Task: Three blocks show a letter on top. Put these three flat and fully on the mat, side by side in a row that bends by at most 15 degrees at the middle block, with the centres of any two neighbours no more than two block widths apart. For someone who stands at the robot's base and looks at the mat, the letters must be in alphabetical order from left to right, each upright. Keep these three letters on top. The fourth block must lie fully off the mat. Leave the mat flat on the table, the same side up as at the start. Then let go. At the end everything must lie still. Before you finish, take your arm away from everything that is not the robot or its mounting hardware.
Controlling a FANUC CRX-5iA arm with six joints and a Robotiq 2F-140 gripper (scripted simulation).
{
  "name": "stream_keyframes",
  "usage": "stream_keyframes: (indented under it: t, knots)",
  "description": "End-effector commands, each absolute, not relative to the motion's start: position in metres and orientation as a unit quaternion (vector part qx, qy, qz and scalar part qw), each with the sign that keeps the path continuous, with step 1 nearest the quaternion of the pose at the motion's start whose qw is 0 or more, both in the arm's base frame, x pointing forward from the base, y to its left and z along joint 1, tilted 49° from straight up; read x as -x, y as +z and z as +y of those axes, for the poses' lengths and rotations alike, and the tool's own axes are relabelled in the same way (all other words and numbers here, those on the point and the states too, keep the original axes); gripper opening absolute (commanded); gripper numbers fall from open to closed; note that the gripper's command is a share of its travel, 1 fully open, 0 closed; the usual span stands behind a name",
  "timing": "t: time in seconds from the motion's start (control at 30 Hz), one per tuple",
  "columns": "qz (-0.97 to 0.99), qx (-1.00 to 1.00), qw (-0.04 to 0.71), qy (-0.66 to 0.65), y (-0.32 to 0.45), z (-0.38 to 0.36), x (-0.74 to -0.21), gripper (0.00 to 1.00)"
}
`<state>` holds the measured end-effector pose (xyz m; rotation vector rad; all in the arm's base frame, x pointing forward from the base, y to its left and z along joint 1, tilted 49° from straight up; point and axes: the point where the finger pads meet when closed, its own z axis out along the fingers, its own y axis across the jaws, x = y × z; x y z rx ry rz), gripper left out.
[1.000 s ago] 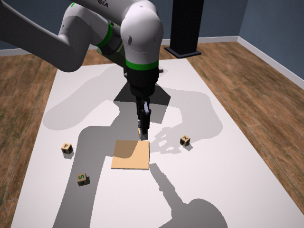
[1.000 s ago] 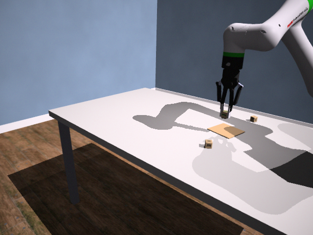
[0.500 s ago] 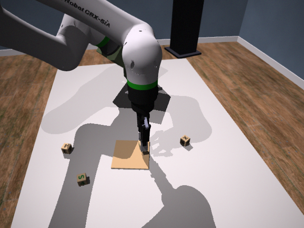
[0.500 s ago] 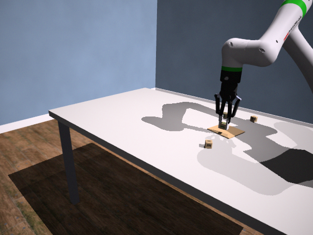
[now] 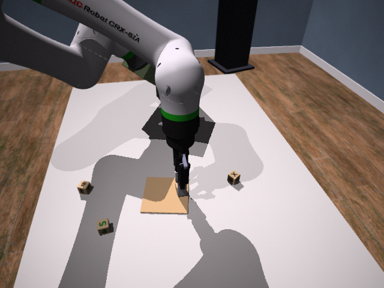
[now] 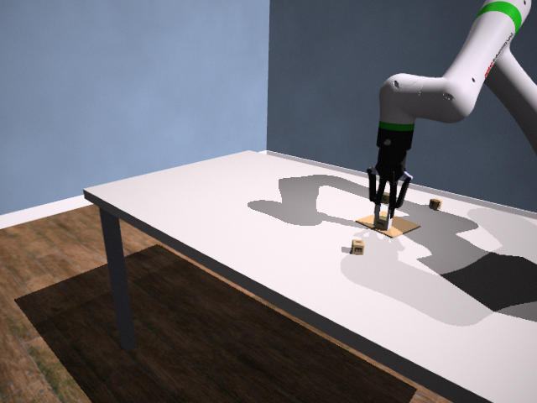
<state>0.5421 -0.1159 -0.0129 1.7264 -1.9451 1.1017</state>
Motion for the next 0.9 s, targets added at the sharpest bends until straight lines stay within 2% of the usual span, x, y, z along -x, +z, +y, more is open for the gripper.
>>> stream_keyframes:
  t: [0.0, 0.87]
  knots:
    - [-0.68, -0.604, 0.158, 0.385, -0.0129, -0.1156, -0.5422, 0.16]
    - [-0.68, -0.604, 0.158, 0.385, -0.0154, -0.1183, -0.5431, 0.16]
